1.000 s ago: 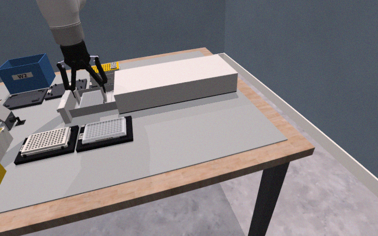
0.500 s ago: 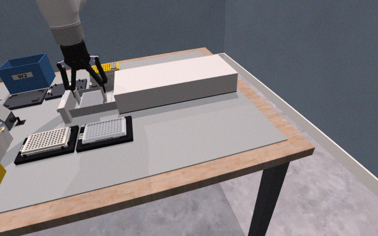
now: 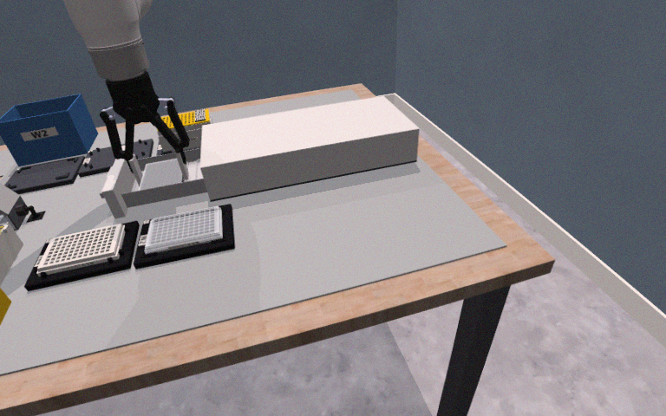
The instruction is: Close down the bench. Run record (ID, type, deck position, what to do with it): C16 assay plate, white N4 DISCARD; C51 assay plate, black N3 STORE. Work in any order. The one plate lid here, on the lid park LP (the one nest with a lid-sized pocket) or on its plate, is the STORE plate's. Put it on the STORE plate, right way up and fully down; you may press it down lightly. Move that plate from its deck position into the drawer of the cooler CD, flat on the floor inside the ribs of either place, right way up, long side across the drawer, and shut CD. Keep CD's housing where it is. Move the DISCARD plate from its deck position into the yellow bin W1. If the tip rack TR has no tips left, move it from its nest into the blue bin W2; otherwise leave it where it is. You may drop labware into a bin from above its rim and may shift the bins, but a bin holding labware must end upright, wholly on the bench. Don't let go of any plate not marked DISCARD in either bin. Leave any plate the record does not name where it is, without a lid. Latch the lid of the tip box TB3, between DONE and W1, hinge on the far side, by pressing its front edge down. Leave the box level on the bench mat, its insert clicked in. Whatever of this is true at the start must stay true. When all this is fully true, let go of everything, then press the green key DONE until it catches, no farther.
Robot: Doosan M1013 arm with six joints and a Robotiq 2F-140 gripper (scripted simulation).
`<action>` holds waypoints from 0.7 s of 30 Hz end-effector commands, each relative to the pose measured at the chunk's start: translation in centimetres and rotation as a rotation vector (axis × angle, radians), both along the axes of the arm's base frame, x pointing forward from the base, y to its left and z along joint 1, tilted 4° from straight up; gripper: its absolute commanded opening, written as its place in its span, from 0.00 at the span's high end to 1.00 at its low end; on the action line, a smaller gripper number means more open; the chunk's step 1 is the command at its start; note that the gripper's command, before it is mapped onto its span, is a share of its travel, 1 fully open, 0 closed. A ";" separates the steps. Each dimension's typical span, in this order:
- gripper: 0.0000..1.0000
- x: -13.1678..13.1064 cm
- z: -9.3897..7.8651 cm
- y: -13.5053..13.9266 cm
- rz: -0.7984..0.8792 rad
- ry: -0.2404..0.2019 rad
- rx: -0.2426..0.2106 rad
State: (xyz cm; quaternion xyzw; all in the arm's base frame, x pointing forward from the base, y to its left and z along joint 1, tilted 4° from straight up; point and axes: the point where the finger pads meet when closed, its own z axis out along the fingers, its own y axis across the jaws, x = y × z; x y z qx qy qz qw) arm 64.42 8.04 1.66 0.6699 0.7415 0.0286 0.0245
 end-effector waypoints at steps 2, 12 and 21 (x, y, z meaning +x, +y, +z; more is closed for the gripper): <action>1.00 -0.1 0.0 0.0 0.000 0.001 0.000; 0.34 -0.1 0.0 0.0 0.000 0.001 0.000; 0.34 -0.1 0.0 0.0 0.000 0.001 0.000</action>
